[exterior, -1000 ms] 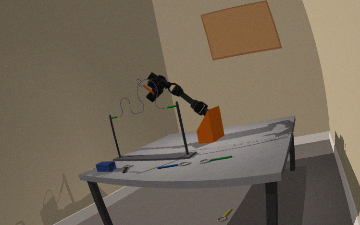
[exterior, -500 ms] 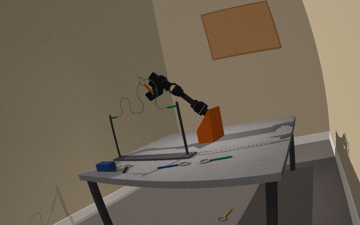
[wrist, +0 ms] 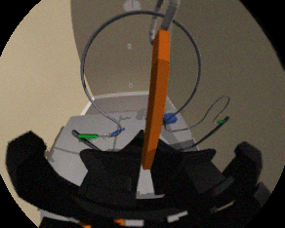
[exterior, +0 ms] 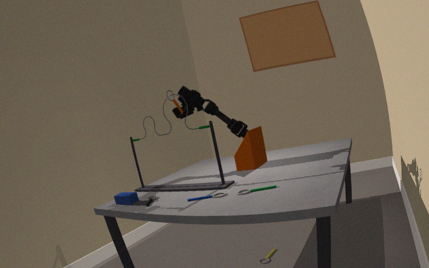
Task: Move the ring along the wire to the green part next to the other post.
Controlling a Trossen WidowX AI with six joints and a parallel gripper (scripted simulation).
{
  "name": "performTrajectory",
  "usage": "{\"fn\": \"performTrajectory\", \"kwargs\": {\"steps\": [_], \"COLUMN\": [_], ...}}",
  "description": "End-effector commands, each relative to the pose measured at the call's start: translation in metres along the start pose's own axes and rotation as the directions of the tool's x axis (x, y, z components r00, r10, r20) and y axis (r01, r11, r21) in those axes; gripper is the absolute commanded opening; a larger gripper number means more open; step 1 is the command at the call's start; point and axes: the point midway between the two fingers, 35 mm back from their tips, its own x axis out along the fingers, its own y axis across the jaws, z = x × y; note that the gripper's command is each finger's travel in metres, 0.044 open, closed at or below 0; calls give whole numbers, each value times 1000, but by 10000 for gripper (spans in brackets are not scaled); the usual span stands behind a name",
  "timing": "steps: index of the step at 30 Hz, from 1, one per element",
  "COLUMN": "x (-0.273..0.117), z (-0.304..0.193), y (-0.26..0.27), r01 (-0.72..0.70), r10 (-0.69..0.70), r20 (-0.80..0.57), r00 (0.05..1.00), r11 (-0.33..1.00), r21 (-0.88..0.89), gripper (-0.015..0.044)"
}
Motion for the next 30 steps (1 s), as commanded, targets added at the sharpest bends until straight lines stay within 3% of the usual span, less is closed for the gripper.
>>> {"fn": "performTrajectory", "kwargs": {"steps": [1,30], "x": [0,0], "z": [-1,2], "y": [-1,-15], "r01": [23,198], "r10": [-23,-183], "r20": [4,78], "r00": [1000,980], "r11": [999,919], "r21": [-40,-342], "gripper": [-150,-150]}}
